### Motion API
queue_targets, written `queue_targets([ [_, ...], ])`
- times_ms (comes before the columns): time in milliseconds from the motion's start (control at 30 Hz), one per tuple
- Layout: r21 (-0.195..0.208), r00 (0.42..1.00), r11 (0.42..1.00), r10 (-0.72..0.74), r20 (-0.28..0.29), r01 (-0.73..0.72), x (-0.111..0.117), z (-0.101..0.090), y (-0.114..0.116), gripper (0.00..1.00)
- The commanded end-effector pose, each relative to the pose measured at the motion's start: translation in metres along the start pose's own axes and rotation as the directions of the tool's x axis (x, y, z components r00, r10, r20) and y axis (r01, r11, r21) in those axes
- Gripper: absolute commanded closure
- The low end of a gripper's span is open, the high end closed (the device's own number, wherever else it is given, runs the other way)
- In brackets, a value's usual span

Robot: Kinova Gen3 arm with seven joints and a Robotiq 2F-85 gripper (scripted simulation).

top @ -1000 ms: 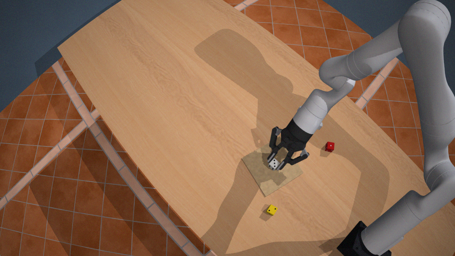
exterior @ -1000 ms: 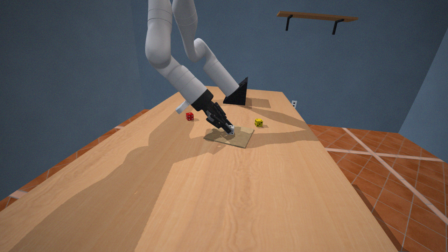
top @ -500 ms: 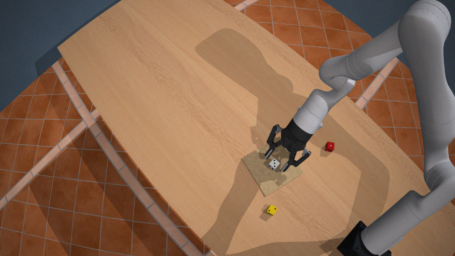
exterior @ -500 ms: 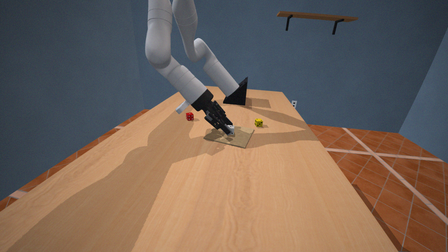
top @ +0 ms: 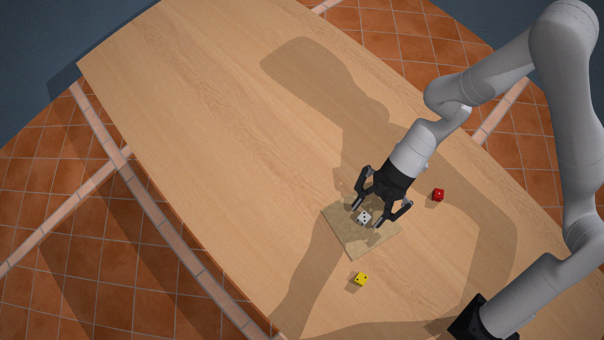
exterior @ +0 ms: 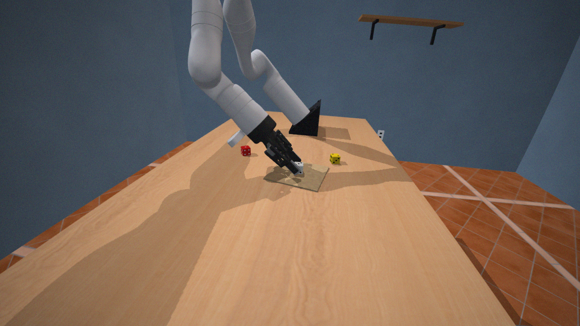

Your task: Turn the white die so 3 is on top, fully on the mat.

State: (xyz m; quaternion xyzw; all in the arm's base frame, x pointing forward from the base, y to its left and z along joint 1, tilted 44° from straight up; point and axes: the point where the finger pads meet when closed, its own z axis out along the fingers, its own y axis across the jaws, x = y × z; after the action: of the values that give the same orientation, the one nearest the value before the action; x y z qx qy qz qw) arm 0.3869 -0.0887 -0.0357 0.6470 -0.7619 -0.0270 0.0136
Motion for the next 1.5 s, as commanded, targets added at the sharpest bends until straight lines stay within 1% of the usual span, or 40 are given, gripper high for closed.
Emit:
queue_targets([
  [0, 0.002, 1.0, 1.0, -0.002, 0.001, 0.002, -0.002, -0.002, -0.001, 0.39],
  [233, 0.002, 1.0, 1.0, -0.002, 0.001, 0.002, -0.009, -0.008, -0.001, 0.39],
  [733, 0.002, 1.0, 1.0, -0.002, 0.001, 0.002, -0.042, -0.042, 0.0, 0.39],
  [1000, 0.002, 1.0, 1.0, -0.002, 0.001, 0.002, -0.048, -0.048, 0.0, 0.39],
  [1200, 0.001, 1.0, 1.0, -0.002, 0.0, 0.002, -0.049, -0.048, 0.0, 0.39],
  [1367, -0.001, 1.0, 1.0, -0.002, -0.01, 0.002, -0.049, -0.048, 0.0, 0.39],
  [1467, -0.006, 0.999, 1.0, -0.002, -0.036, 0.001, -0.049, -0.047, 0.001, 0.39],
])
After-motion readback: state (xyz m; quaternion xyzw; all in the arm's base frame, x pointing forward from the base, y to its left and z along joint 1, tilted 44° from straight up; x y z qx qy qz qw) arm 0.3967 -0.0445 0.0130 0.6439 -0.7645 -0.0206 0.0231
